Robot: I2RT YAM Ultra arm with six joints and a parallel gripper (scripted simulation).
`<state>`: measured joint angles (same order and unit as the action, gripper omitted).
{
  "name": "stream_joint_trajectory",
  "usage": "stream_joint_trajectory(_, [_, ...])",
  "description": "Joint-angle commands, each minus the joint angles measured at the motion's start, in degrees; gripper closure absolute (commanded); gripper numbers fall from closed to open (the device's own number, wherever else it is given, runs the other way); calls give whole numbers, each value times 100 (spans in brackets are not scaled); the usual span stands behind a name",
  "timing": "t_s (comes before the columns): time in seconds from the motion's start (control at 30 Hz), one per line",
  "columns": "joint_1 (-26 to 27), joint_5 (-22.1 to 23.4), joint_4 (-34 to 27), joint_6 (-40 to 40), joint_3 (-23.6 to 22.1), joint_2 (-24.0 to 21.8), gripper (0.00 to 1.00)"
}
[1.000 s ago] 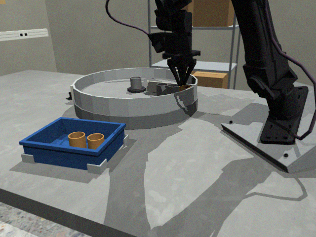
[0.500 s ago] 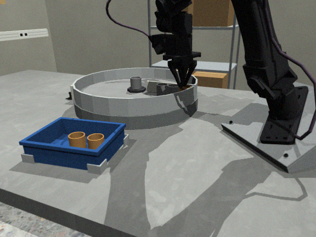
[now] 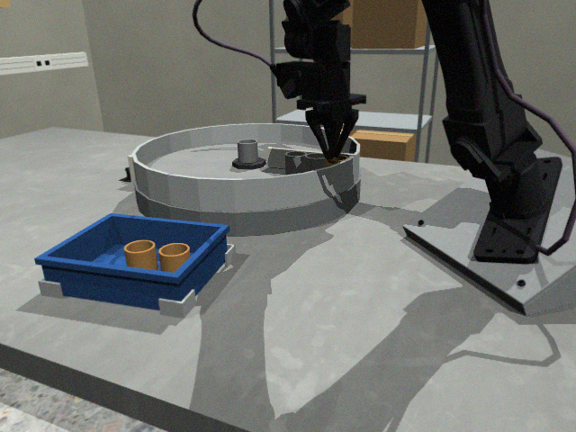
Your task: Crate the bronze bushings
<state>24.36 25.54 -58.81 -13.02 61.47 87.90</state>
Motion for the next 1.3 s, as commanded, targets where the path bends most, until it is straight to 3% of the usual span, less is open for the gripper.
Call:
stream_joint_trajectory(0.0, [33, -8, 40, 29, 76, -173, 85])
stream_joint_trajectory(1.27, [52, -7, -54, 14, 195, -188, 85])
